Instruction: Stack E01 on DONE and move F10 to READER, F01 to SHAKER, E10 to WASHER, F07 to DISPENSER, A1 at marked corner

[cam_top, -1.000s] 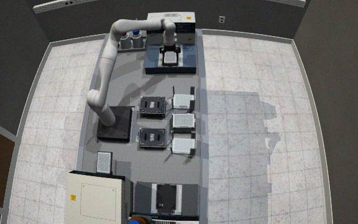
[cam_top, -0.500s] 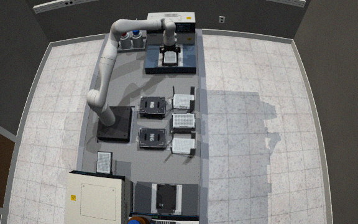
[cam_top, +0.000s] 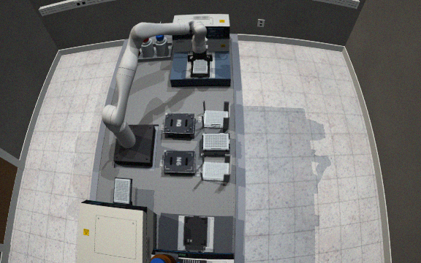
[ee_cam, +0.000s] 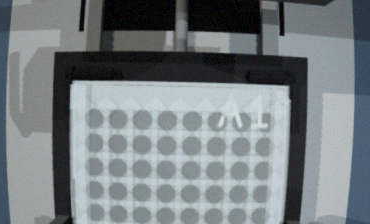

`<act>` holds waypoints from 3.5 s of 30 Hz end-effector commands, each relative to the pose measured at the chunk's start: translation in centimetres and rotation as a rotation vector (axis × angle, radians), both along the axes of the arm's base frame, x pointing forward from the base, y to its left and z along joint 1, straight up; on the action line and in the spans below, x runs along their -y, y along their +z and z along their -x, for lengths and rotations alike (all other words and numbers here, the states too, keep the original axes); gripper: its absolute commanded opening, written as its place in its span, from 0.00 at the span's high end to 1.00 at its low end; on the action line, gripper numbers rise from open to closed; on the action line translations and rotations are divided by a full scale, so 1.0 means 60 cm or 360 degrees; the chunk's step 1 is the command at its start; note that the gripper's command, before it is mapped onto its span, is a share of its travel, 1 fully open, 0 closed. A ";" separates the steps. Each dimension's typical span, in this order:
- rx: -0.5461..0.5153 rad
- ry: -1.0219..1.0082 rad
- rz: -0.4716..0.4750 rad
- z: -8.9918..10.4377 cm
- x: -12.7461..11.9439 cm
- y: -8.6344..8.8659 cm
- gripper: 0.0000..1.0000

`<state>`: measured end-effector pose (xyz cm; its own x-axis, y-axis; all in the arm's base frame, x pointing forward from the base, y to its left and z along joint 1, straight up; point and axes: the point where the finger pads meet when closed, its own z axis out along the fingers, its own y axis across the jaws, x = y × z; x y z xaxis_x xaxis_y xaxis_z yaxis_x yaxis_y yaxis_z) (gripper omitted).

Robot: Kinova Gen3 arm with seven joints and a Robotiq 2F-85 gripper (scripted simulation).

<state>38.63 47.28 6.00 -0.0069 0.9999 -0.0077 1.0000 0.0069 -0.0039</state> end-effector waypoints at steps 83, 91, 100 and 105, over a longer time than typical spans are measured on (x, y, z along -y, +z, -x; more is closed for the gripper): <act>0.0007 -0.0003 0.0003 -0.001 -0.001 0.085 0.06; 0.0006 -0.0003 0.0002 -0.001 -0.001 0.101 0.06; 0.0007 -0.0004 0.0003 -0.001 -0.001 0.118 0.06; 0.0008 -0.0006 0.0005 -0.002 0.000 0.127 0.06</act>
<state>38.66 47.30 12.83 -0.0060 0.9999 -0.0095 1.0000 0.0060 -0.0037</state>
